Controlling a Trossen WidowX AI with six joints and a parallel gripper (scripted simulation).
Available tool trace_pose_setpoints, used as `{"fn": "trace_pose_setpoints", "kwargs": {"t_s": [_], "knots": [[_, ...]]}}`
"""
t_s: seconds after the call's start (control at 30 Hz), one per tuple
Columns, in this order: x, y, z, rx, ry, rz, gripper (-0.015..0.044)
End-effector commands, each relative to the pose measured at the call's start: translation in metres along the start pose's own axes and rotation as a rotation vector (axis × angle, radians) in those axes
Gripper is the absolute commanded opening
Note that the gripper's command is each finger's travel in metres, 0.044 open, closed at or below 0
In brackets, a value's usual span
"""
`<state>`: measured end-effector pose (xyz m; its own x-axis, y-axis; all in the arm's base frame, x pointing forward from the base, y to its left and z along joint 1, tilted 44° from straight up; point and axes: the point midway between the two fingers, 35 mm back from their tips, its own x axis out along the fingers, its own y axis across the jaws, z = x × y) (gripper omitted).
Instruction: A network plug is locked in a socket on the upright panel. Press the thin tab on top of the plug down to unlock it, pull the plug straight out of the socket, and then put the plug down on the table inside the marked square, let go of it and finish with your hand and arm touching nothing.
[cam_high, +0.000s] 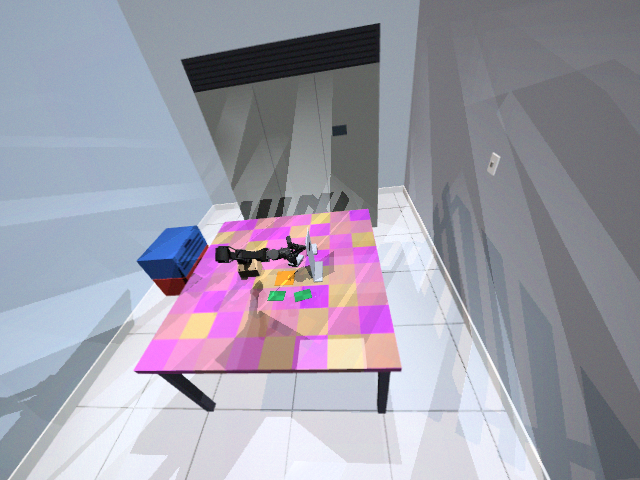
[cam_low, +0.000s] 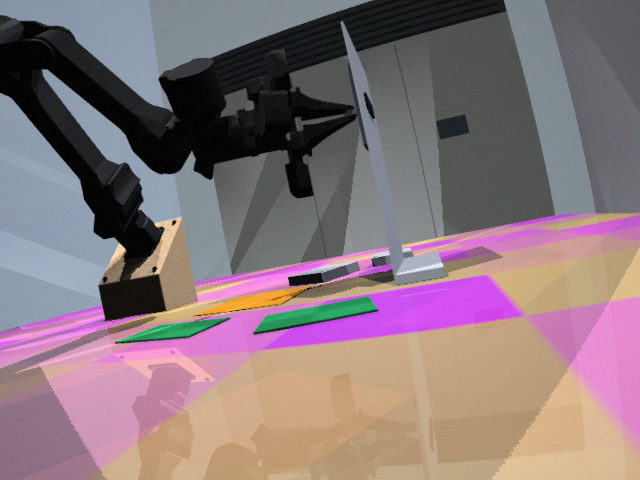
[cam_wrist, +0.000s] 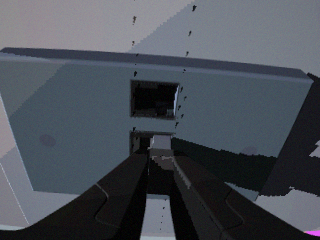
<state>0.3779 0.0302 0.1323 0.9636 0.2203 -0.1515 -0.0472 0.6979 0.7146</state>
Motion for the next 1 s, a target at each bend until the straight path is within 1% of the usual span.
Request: {"fn": "trace_pose_setpoints", "kwargs": {"t_s": [0.0, 0.97], "knots": [[-0.002, 0.0, 0.0, 0.005, -0.002, -0.003, 0.0], [-0.018, 0.0, -0.005, 0.005, -0.002, -0.003, 0.0]]}}
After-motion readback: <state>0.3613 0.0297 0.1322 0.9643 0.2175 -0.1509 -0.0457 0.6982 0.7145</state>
